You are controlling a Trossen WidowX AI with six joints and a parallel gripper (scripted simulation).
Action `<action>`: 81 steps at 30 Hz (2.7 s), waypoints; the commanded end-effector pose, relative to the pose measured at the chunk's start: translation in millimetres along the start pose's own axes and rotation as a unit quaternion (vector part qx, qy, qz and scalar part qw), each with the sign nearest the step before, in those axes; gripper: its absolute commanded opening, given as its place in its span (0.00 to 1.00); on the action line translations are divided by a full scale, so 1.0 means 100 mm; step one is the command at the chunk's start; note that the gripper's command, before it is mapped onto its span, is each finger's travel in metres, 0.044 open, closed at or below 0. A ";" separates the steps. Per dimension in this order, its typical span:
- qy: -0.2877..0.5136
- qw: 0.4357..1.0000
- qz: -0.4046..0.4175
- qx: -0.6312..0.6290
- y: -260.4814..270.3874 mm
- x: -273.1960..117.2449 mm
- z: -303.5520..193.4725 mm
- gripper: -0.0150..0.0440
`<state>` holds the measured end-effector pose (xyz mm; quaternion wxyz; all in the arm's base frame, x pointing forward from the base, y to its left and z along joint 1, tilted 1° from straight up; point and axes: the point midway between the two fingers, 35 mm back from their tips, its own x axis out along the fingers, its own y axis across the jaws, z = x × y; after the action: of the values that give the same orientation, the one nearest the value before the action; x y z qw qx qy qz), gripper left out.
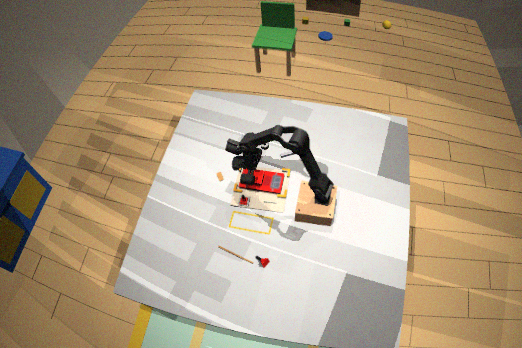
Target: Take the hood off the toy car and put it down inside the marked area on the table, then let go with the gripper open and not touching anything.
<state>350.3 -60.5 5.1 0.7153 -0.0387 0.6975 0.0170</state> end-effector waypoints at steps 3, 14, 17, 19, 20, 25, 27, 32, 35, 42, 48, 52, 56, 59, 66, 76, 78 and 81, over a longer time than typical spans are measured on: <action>0.001 1.000 0.002 -0.002 0.01 0.04 0.00 1.00; 0.001 1.000 0.002 -0.002 0.01 0.10 0.00 1.00; 0.001 1.000 0.002 -0.002 0.01 0.11 0.00 1.00; 0.001 1.000 0.002 -0.002 0.01 0.12 0.00 1.00; 0.001 1.000 0.002 -0.002 0.01 0.13 0.00 1.00; 0.001 1.000 0.002 -0.002 0.01 0.15 0.00 1.00; 0.001 1.000 0.002 -0.002 0.01 0.16 0.00 1.00; 0.001 1.000 0.002 -0.002 0.01 0.19 0.00 1.00; 0.000 1.000 0.000 0.001 0.00 0.16 0.00 0.91; 0.000 1.000 0.000 0.001 0.00 0.16 0.00 0.77; 0.000 1.000 0.000 0.001 0.00 0.16 0.00 0.63; 0.000 1.000 0.000 0.001 0.00 0.14 0.00 0.45; 0.000 1.000 0.000 0.001 0.00 0.11 0.00 0.28; 0.000 1.000 0.000 0.001 0.00 0.09 0.00 0.25; 0.000 1.000 0.000 0.001 0.00 0.05 0.00 0.25; 0.000 1.000 0.000 0.001 0.00 -0.02 0.00 0.25; 0.000 1.000 0.000 0.001 0.00 -0.03 0.00 0.25; 0.000 1.000 0.000 0.001 0.00 -0.05 0.00 0.25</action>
<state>348.7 -60.1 3.6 0.7108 -0.0376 0.7021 0.0182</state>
